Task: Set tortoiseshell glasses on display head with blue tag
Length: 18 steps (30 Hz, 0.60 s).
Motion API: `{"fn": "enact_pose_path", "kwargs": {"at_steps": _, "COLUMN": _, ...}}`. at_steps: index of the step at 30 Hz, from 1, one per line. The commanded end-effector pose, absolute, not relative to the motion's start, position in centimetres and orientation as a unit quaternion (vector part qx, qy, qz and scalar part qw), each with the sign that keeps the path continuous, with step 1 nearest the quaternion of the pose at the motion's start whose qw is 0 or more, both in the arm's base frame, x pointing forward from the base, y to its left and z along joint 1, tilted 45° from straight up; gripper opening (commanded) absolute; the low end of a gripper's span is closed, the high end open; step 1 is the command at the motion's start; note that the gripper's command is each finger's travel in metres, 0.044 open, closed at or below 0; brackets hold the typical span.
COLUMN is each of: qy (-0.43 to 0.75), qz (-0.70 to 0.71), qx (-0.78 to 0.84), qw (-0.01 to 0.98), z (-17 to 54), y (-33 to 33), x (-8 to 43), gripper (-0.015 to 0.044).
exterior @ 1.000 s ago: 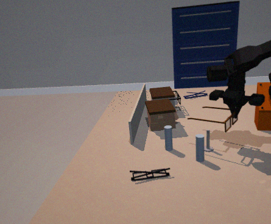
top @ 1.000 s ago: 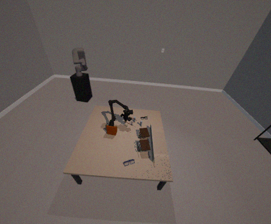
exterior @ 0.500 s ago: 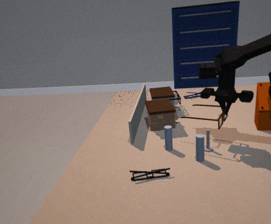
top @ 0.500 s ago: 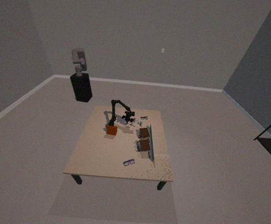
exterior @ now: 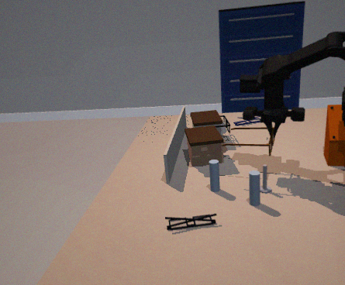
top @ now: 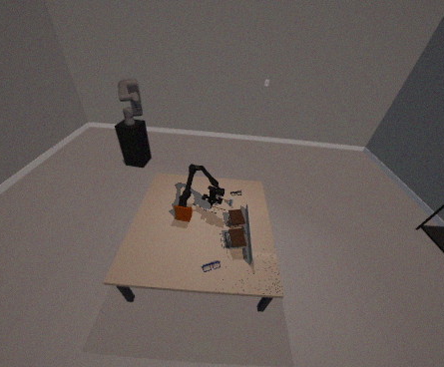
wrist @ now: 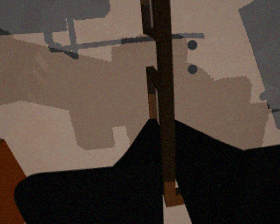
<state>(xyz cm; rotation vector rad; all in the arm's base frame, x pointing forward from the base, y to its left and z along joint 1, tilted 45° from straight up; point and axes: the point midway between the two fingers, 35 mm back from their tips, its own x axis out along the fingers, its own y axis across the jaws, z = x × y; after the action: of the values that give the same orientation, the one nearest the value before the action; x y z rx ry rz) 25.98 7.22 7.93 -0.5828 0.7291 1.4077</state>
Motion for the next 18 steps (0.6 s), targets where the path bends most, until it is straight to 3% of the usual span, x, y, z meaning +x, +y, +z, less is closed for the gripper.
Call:
{"fn": "enact_pose_path", "kwargs": {"at_steps": 1, "qy": 0.308, "qz": 0.629, "qx": -0.278, "qw": 0.657, "z": 6.7, "y": 5.6, "x": 27.2, "gripper": 0.0}}
{"fn": "enact_pose_path", "kwargs": {"at_steps": 18, "qy": 0.24, "qz": 0.66, "qx": -0.339, "qw": 0.626, "z": 1.1, "y": -0.7, "x": 29.2, "gripper": 0.0}}
